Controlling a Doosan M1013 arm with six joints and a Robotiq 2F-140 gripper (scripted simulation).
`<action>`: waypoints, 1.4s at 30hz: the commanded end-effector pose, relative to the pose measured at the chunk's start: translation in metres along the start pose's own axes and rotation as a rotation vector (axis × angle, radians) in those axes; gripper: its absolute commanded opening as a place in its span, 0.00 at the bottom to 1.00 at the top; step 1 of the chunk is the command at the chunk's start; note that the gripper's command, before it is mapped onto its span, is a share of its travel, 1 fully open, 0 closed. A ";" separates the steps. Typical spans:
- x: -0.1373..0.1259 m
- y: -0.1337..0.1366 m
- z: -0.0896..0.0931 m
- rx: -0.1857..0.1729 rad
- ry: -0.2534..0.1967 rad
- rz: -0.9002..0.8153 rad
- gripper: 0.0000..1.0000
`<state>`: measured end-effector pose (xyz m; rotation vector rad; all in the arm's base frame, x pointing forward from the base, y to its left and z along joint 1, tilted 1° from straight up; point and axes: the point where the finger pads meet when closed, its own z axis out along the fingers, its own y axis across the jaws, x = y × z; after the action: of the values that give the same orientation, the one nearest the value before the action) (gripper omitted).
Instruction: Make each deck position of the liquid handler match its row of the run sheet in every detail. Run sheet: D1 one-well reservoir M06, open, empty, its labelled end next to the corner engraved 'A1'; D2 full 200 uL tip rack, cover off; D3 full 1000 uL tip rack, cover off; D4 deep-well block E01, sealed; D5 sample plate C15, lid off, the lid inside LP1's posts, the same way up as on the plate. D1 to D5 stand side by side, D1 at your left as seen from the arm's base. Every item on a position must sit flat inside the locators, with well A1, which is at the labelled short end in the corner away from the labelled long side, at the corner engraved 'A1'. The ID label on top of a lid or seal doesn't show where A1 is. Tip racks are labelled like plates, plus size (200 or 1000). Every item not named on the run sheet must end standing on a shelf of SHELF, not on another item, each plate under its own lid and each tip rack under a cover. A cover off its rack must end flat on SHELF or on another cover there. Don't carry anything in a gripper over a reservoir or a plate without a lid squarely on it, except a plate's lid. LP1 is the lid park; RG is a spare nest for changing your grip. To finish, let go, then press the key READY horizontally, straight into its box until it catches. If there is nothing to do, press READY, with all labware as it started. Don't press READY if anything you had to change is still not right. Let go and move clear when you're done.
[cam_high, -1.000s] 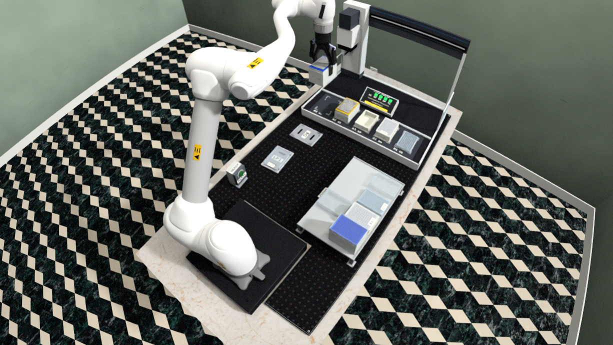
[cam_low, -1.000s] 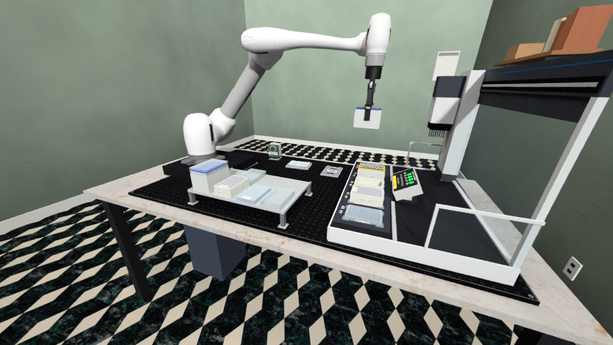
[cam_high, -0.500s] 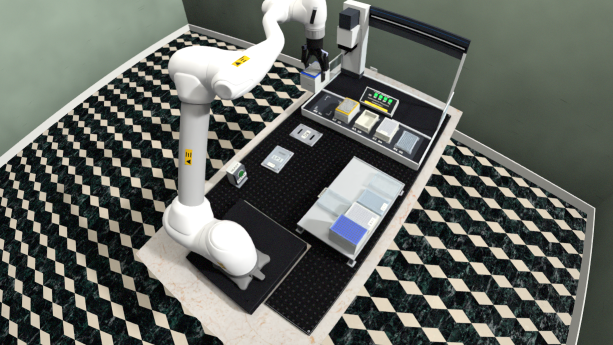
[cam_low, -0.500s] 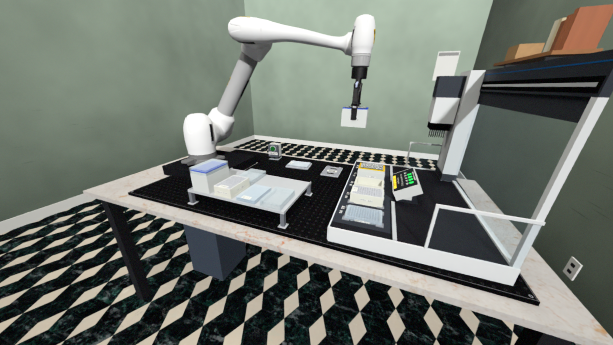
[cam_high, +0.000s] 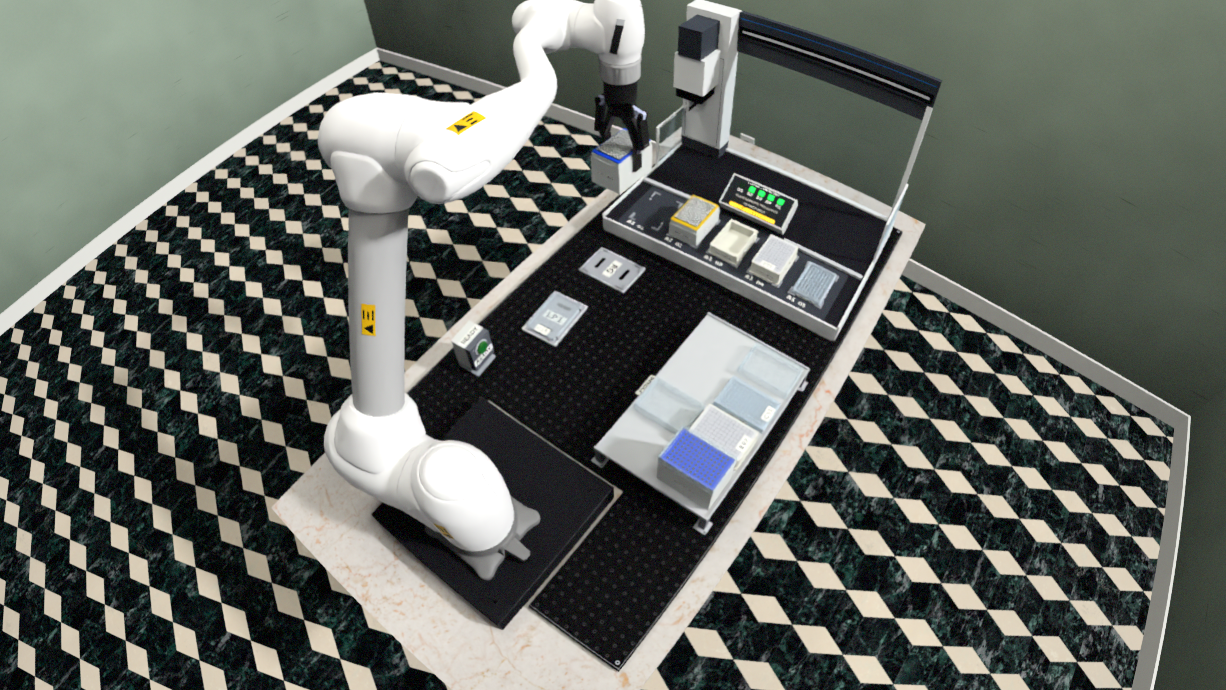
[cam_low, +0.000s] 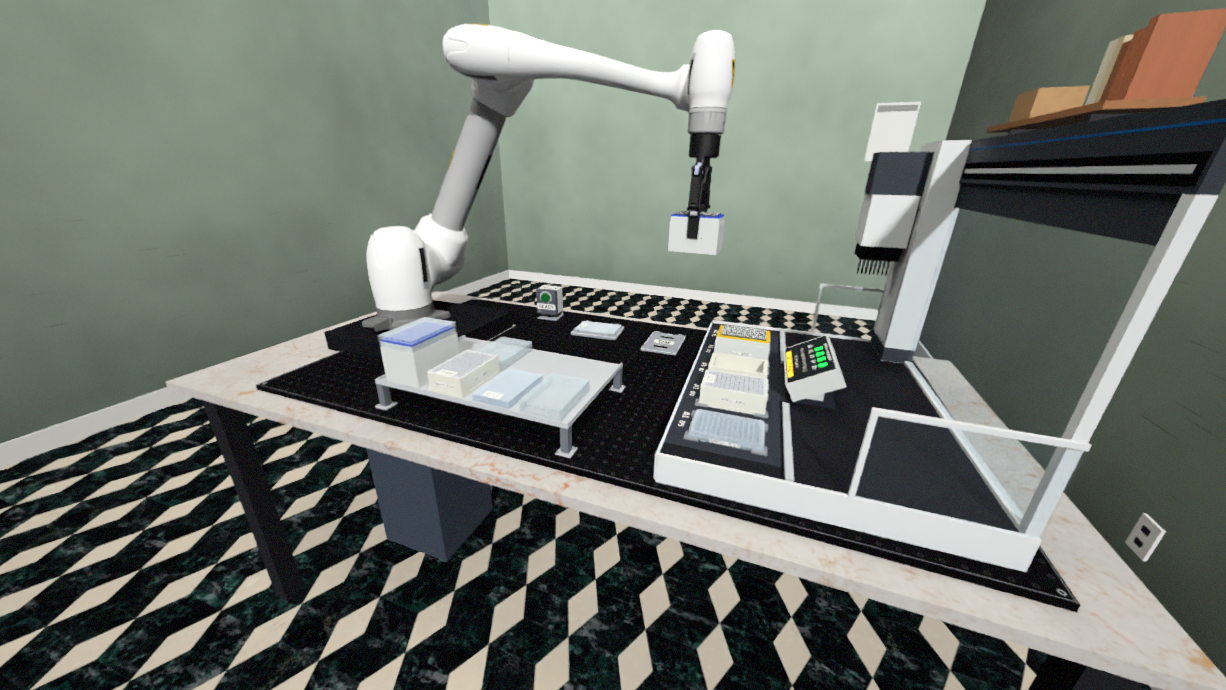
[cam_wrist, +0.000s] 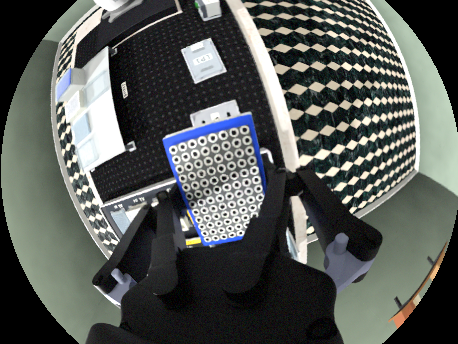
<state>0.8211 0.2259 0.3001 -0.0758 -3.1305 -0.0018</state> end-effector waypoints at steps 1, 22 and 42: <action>0.000 0.000 -0.001 -0.001 -0.002 0.055 0.10; 0.000 0.000 -0.001 -0.001 -0.002 0.435 0.10; 0.000 0.000 -0.001 -0.001 -0.001 0.778 0.10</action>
<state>0.8211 0.2258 0.3002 -1.1957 -2.8943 0.0037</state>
